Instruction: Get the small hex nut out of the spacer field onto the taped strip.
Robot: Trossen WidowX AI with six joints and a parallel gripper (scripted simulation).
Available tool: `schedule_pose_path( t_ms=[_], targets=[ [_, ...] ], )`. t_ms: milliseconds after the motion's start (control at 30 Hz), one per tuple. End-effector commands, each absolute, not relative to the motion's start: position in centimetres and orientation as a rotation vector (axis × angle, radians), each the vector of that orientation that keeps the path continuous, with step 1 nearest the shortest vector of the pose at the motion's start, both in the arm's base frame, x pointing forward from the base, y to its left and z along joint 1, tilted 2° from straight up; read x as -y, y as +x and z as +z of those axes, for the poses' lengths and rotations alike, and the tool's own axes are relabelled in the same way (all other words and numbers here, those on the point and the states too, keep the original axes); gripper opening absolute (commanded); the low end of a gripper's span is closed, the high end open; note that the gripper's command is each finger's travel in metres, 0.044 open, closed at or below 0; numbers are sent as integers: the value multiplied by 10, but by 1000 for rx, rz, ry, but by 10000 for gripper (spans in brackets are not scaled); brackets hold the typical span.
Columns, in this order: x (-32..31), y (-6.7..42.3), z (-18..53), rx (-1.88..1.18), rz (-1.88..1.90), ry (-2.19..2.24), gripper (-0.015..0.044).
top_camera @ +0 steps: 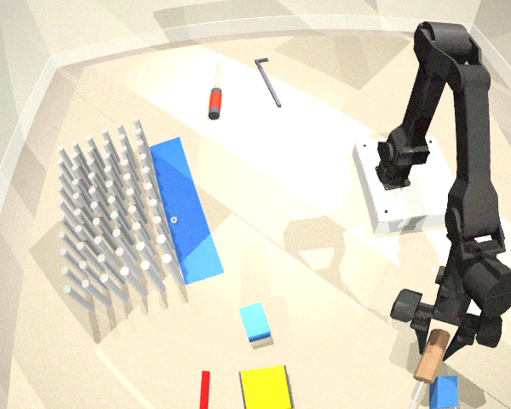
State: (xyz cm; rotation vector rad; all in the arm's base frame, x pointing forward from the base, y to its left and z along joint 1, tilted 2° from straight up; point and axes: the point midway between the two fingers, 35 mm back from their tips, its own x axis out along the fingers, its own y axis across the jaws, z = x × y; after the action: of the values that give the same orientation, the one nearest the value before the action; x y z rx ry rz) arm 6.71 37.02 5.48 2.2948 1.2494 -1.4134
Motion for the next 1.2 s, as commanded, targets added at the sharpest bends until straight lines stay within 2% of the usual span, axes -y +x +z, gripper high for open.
schedule_pose_path(
  t_ms=[0, 1167],
  targets=[
    [-371, 68, 52, -1256, -1403, 2301, 0],
    [-364, 68, 19, -1255, -1404, 2301, 0]
  ],
)
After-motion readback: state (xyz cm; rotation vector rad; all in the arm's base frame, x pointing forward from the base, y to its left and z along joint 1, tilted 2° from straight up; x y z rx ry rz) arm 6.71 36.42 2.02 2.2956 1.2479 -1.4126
